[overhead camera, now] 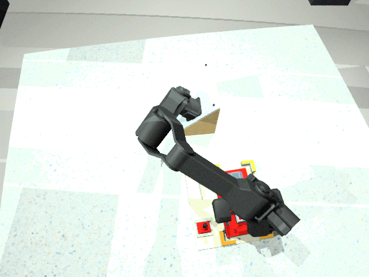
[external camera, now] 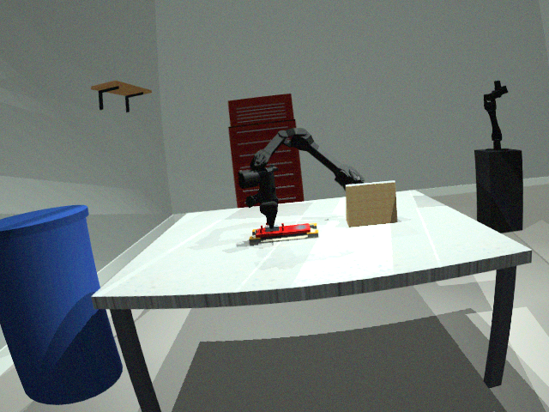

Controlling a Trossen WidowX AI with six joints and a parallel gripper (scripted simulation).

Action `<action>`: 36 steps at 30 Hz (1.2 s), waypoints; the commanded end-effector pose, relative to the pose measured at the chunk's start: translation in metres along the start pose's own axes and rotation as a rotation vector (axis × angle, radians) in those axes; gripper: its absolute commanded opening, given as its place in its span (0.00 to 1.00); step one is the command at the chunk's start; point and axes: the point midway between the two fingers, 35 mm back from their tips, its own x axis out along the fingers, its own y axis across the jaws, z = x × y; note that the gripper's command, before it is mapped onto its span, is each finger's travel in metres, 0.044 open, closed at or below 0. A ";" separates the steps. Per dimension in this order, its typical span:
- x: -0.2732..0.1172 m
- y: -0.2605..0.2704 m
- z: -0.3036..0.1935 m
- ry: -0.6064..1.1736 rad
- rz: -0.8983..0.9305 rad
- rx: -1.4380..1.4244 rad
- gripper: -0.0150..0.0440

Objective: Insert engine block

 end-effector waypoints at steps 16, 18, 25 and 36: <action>-0.014 0.000 0.000 -0.002 -0.004 -0.003 0.87; -0.014 0.000 0.000 -0.002 -0.004 -0.003 0.78; -0.014 0.000 0.000 -0.002 -0.004 -0.003 0.47; -0.014 0.000 0.000 -0.002 -0.004 -0.003 0.25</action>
